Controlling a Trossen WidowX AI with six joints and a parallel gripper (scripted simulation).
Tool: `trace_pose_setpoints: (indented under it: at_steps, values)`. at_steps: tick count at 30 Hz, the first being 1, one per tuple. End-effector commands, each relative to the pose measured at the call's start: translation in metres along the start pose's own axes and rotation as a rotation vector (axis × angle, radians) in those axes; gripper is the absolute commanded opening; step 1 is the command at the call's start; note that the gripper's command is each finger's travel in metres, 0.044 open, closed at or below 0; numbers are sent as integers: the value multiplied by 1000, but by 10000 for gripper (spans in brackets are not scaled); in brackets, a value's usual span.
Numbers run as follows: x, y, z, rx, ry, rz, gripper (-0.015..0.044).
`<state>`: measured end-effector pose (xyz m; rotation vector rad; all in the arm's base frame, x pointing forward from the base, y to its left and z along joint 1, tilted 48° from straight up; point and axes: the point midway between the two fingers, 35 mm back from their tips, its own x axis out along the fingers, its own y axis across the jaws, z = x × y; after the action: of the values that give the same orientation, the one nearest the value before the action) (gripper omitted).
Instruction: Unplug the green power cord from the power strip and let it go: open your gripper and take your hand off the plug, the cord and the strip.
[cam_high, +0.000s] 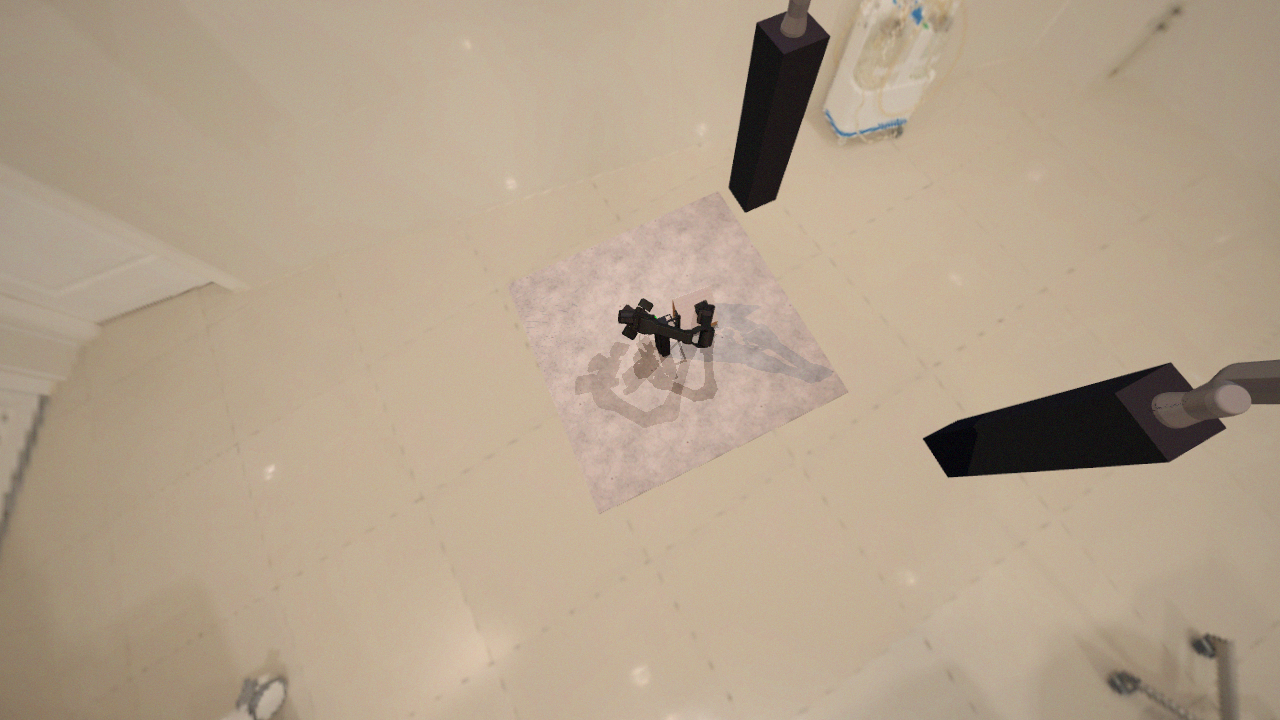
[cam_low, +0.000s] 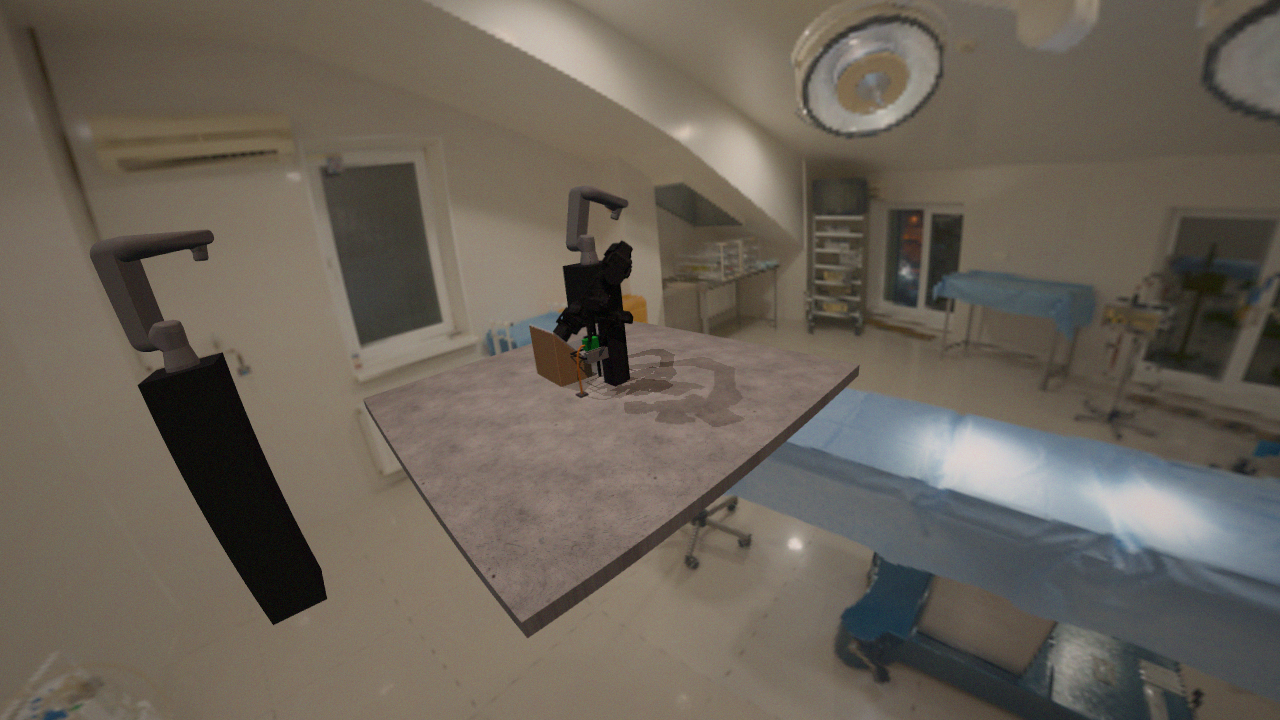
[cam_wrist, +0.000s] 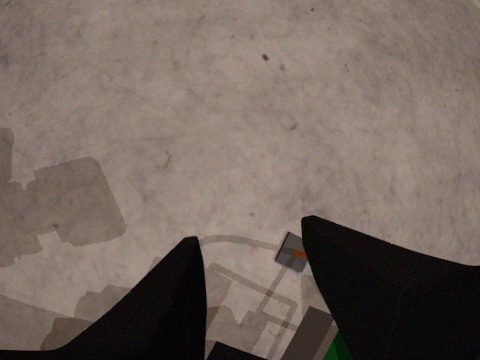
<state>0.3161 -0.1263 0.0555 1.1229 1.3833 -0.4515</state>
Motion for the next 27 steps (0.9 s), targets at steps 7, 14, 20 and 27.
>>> trace_pose_setpoints:
  at_steps: [7, 14, 20, 27]
  values:
    - [6, -81, -38, 670, 472, 19, 160]
    - [7, -82, -37, 670, 472, 19, 160]
    - [3, -76, -43, 670, 472, 19, 160]
    - [-2, -69, -51, 671, 473, 19, 160]
